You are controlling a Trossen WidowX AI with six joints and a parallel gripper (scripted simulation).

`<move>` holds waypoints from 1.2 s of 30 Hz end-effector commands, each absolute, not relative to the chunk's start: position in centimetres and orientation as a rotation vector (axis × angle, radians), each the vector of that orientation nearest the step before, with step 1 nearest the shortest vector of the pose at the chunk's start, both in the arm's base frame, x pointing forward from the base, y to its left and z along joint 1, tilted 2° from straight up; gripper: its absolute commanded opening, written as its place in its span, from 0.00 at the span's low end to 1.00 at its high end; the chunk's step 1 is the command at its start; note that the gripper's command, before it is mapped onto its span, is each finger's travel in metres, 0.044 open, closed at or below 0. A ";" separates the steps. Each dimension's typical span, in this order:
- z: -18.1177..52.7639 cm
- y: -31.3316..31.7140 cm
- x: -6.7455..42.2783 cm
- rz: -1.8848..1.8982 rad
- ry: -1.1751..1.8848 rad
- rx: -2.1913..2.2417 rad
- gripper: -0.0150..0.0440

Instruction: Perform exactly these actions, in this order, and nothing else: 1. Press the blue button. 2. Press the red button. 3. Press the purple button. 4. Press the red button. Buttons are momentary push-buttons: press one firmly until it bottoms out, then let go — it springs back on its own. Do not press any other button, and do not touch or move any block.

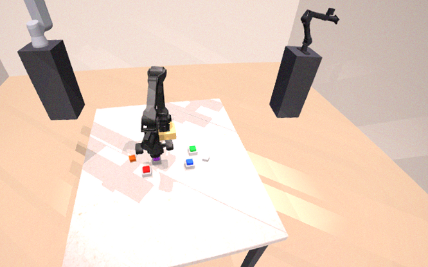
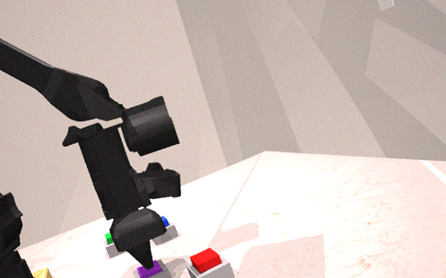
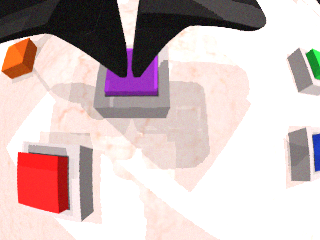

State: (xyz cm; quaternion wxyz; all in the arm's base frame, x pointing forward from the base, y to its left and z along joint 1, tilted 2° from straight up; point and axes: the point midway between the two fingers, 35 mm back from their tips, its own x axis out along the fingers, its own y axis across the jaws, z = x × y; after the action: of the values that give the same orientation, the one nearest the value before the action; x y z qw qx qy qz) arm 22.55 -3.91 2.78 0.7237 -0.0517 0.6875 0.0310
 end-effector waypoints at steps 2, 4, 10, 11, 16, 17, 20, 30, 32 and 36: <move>2.6 -3.9 22.4 0.068 1.523 -0.112 0.29; 2.6 -3.9 22.4 0.068 1.523 -0.112 0.29; 5.0 -3.9 22.4 0.068 1.521 -0.112 0.29; 5.8 -3.8 22.3 0.068 1.522 -0.112 0.29; 6.1 -3.8 22.2 0.068 1.523 -0.112 0.29; 6.3 -3.8 22.2 0.068 1.523 -0.112 0.29; 9.9 -3.7 22.3 0.068 1.523 -0.112 0.29; 12.3 -4.0 22.7 0.063 1.526 -0.105 0.29; 12.6 -5.1 24.7 0.054 1.530 -0.095 0.29; 12.8 -7.8 28.9 0.061 1.520 -0.109 0.29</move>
State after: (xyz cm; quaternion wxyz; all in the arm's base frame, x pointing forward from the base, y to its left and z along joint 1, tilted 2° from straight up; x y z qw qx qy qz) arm 25.56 -5.53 12.64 0.7211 -0.0475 0.6907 0.0264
